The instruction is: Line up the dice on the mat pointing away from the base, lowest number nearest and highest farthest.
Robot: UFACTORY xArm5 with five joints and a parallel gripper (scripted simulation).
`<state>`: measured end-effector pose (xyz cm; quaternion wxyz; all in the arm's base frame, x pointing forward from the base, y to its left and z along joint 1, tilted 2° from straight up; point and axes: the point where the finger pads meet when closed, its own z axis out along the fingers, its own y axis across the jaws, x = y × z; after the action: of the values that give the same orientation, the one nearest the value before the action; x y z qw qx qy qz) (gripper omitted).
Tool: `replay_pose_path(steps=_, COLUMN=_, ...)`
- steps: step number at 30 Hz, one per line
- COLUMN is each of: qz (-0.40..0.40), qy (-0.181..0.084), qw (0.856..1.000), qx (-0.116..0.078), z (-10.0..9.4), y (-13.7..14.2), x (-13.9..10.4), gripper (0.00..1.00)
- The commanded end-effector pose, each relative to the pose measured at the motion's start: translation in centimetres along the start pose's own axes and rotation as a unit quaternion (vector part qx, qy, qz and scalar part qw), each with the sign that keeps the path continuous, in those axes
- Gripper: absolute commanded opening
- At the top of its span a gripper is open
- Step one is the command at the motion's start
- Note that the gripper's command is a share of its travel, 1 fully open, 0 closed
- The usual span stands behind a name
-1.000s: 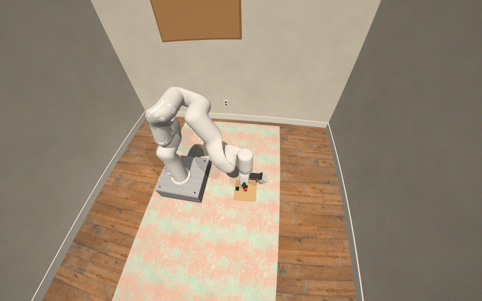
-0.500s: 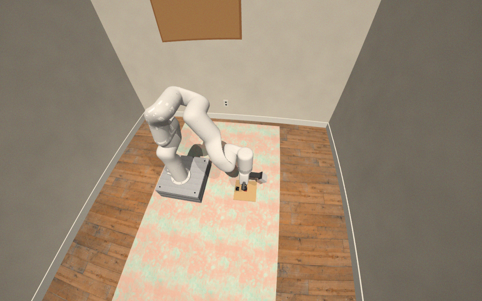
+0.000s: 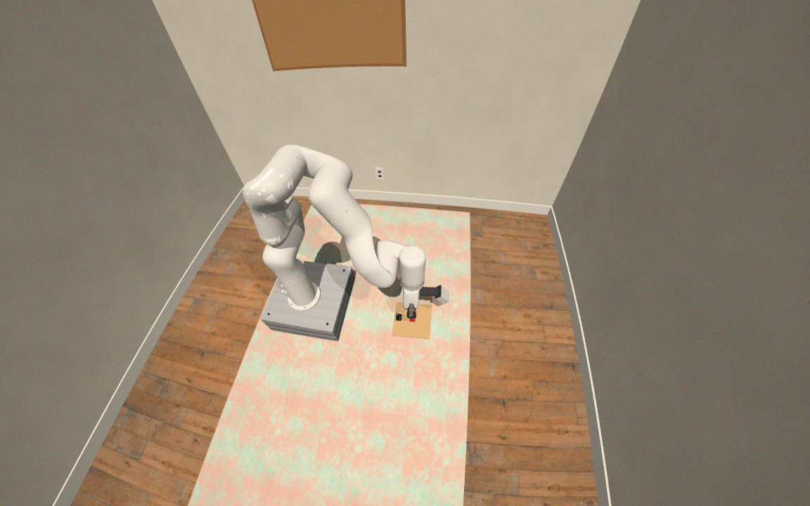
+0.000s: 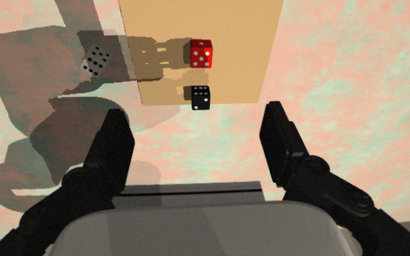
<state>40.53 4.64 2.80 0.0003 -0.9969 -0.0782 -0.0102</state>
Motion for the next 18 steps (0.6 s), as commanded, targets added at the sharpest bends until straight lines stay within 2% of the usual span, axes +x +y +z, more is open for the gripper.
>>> replay_pose_path(steps=1, qz=-0.072, qy=0.002, qw=0.997, qx=0.000, z=0.2, y=-1.8, x=0.2, gripper=1.00)
replay_pose_path(steps=2, qz=-0.072, qy=0.002, qw=0.997, qx=0.000, z=0.2, y=-1.8, x=0.2, gripper=1.00)
replay_pose_path(steps=3, qz=-0.123, qy=0.002, qw=0.992, qx=0.001, z=0.4, y=-3.0, x=0.2, gripper=1.00)
replay_pose_path(steps=7, qz=-0.179, qy=0.003, qw=0.984, qx=0.001, z=0.6, y=-4.4, x=0.2, gripper=1.00)
replay_pose_path(steps=13, qz=-0.284, qy=0.004, qw=0.959, qx=0.001, z=1.0, y=-7.0, x=0.0, gripper=1.00)
replay_pose_path(steps=16, qz=-0.345, qy=0.004, qw=0.939, qx=0.001, z=1.3, y=-8.6, x=-0.2, gripper=1.00)
replay_pose_path(steps=18, qz=-0.355, qy=0.004, qw=0.935, qx=0.001, z=1.3, y=-8.8, x=-0.3, gripper=1.00)
